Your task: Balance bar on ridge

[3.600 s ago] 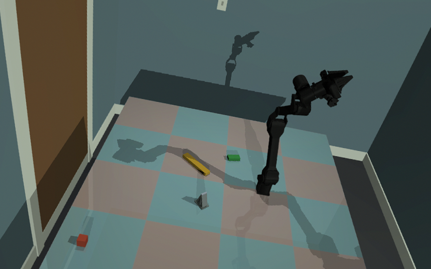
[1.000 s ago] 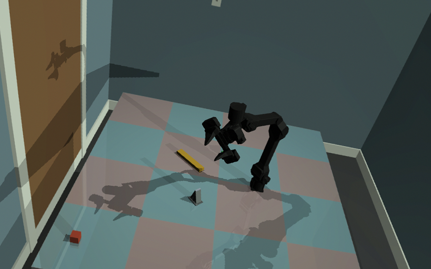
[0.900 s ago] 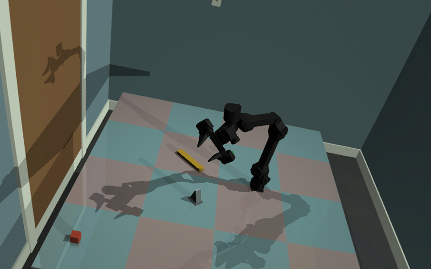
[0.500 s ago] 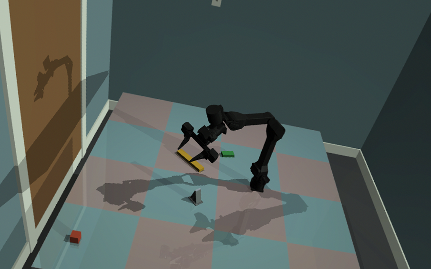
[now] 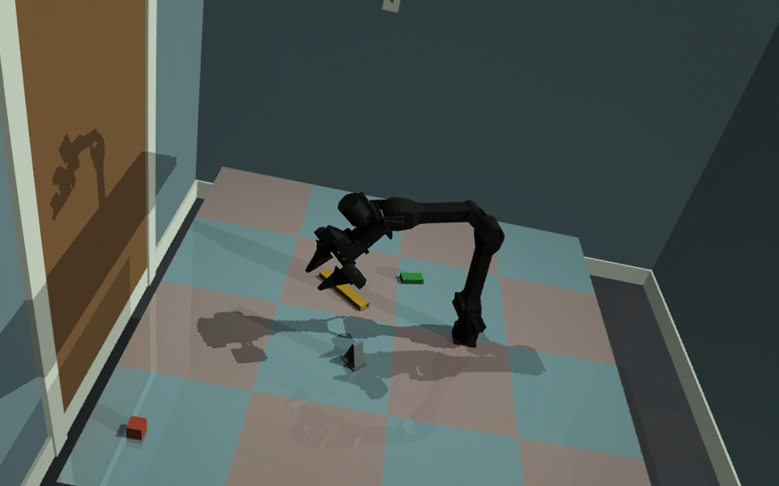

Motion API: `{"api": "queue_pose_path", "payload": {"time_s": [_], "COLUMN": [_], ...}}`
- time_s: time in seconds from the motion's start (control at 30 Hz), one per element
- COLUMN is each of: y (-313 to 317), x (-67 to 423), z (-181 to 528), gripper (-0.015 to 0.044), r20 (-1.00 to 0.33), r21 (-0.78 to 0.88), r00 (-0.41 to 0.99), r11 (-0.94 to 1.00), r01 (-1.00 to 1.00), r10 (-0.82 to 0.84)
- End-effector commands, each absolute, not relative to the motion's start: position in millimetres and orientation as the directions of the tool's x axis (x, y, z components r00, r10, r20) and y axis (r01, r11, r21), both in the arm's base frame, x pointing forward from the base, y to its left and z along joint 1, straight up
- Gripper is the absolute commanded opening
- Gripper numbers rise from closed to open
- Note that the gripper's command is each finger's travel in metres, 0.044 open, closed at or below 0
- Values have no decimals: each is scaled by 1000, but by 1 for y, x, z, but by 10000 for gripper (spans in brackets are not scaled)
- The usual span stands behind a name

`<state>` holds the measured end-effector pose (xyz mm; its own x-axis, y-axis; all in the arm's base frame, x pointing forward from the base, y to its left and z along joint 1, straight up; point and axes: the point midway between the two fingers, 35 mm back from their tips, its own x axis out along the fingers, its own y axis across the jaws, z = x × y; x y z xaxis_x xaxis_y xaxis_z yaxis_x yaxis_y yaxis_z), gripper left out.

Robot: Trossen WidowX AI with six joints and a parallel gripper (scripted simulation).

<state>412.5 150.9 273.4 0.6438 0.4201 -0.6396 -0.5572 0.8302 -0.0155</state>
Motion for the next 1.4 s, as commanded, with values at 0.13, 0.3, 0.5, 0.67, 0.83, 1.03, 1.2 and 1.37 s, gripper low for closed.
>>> {"api": "queue_pose_path", "payload": {"time_s": [0.13,0.3,0.5,0.67,0.83,1.03,1.2,1.37], "y": [94,56,13,-21,-52,-81,-82,-82], "x": [417,412,399,383,363,338,337,339], "z": [230,204,176,156,138,123,118,93], "gripper": [315,315,315,315,315,315,315,315], "r20": [-768,-841,-912,-956,-985,-999,-999,-999], "r21": [98,143,159,141,95,20,17,17], "r00": [579,507,397,290,172,39,35,35], "r11": [944,982,981,940,866,754,750,750], "r01": [-314,-125,114,311,492,657,661,661], "r10": [272,187,102,47,10,-8,-9,-9]}}
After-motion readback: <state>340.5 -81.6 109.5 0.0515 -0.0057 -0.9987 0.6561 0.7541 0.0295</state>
